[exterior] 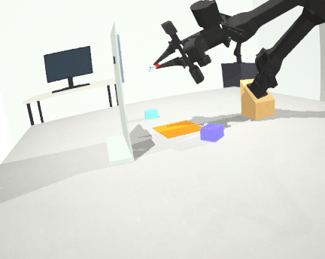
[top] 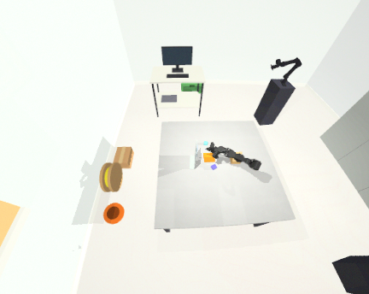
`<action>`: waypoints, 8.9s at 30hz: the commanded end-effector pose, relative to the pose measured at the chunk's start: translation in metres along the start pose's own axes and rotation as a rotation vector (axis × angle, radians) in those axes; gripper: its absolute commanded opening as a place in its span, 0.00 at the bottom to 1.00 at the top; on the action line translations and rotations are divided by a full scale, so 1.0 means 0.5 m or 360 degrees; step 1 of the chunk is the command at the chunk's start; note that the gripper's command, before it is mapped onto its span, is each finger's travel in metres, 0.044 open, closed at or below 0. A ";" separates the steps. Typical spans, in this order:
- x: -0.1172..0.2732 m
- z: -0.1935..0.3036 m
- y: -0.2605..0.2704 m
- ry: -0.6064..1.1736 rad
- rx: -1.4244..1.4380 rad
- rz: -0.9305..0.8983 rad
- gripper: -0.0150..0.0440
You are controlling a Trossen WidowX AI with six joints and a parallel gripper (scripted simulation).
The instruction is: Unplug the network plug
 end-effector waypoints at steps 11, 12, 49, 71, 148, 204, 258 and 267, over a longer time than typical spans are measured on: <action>-0.030 0.058 0.086 -0.0023 0.0068 -0.0435 0.25; -0.031 0.061 0.091 -0.0029 0.0069 -0.0464 0.25; -0.050 0.108 0.216 -0.0220 0.0007 -0.0894 0.25; -0.071 0.108 0.265 -0.0220 0.0004 -0.0892 0.25; -0.038 0.114 0.262 -0.0220 0.0005 -0.0891 0.52; 0.021 0.117 0.134 -0.0212 0.0008 -0.0892 0.52; 0.121 0.110 -0.072 -0.0212 0.0006 -0.0891 0.87; 0.121 0.110 -0.072 -0.0212 0.0006 -0.0891 1.00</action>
Point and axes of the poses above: the point midway between the two fingers, 35 mm back from their tips, its own x axis back along the fingers, its own y axis across the jaws, z = x × y, the point moved 1 cm from there along x, back along the fingers, and after that the axes turned 11 degrees about -x, right-handed, at the moved point
